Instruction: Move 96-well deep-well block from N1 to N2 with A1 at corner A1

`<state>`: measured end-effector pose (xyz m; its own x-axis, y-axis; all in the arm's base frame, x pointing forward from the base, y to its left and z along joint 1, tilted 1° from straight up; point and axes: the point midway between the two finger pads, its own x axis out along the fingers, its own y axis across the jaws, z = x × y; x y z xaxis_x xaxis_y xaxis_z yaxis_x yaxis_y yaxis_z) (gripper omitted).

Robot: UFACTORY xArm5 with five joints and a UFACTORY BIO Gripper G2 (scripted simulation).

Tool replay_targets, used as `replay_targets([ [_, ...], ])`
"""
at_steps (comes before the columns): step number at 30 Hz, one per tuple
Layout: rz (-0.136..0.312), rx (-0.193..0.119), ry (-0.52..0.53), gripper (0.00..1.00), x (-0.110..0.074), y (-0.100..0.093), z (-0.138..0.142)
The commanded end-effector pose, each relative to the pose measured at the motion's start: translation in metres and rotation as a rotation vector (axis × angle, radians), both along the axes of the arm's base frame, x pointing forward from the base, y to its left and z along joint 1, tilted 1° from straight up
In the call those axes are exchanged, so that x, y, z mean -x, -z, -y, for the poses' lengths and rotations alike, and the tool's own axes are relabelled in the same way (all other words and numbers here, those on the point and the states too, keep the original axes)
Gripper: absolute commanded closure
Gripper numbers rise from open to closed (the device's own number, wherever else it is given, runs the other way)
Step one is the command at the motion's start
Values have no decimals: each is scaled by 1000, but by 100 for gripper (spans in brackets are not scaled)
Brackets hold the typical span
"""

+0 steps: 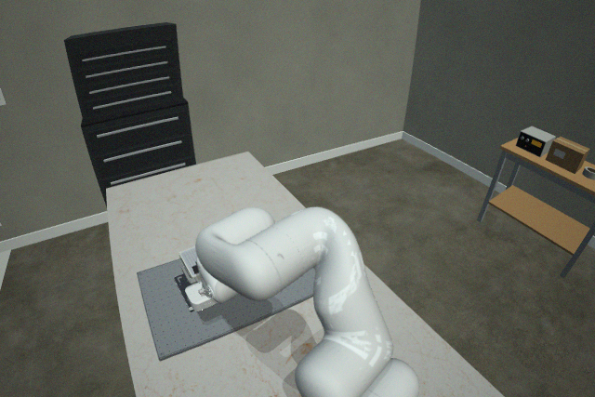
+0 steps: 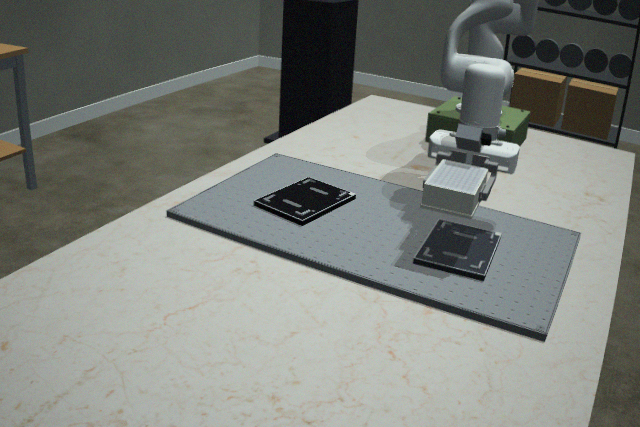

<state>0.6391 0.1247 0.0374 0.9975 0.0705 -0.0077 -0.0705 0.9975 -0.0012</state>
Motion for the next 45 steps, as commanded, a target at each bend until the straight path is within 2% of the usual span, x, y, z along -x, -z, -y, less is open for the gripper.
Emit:
replay_targets([
  [1,6,8,0,100,-2,-2,-14],
  [6,6,8,0,100,-3,-2,-25],
  [42,6,8,0,100,-3,-2,-24],
  [45,6,8,0,100,-3,3,-24],
])
